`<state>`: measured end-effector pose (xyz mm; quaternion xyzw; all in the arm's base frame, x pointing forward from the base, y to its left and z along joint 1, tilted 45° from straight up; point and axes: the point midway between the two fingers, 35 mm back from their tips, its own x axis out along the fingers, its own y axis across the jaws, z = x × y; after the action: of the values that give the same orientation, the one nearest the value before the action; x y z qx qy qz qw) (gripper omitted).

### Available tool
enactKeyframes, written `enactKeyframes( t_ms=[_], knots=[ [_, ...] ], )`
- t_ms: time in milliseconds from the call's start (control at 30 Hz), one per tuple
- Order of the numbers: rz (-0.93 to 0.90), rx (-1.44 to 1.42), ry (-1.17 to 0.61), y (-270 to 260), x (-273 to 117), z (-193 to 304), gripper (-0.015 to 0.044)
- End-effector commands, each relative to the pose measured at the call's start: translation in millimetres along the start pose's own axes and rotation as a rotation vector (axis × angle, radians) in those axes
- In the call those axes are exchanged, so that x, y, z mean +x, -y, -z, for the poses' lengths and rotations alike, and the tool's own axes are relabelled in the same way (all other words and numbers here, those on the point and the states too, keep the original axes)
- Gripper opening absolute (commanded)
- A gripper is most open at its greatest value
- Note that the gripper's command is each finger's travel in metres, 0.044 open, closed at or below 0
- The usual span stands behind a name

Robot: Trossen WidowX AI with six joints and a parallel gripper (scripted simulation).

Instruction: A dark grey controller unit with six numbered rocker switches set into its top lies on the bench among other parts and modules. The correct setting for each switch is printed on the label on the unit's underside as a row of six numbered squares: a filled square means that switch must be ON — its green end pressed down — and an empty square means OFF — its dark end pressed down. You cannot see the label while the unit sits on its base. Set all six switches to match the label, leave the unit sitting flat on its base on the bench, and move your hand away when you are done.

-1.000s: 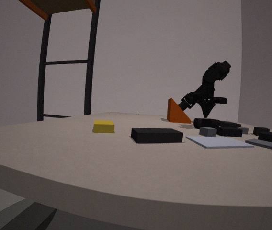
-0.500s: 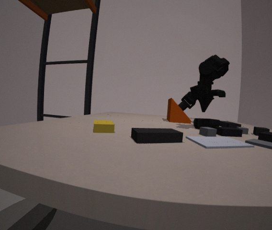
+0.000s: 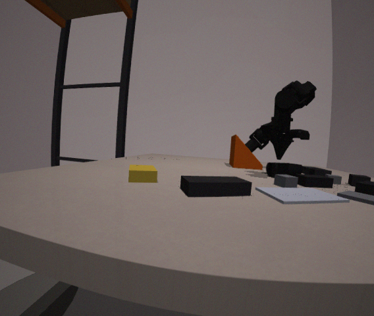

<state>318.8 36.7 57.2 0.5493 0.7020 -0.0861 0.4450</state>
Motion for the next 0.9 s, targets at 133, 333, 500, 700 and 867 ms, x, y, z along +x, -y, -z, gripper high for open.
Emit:
enactKeyframes(
  t_ms=[133, 333, 500, 700, 867],
  knots=[
    [-0.003, 0.005, -0.005, -0.1, 13.7, 1.0, 0.0],
    [-0.003, 0.005, -0.005, 0.0, 20.2, 1.3, 0.0],
    [-0.003, 0.005, -0.006, 0.0, 24.2, 1.4, 0.0],
    [-0.003, 0.005, -0.006, 0.0, 24.2, 1.4, 0.0],
    [-0.001, 0.0, -0.003, 0.1, 21.3, 1.1, 0.0]
  ],
)
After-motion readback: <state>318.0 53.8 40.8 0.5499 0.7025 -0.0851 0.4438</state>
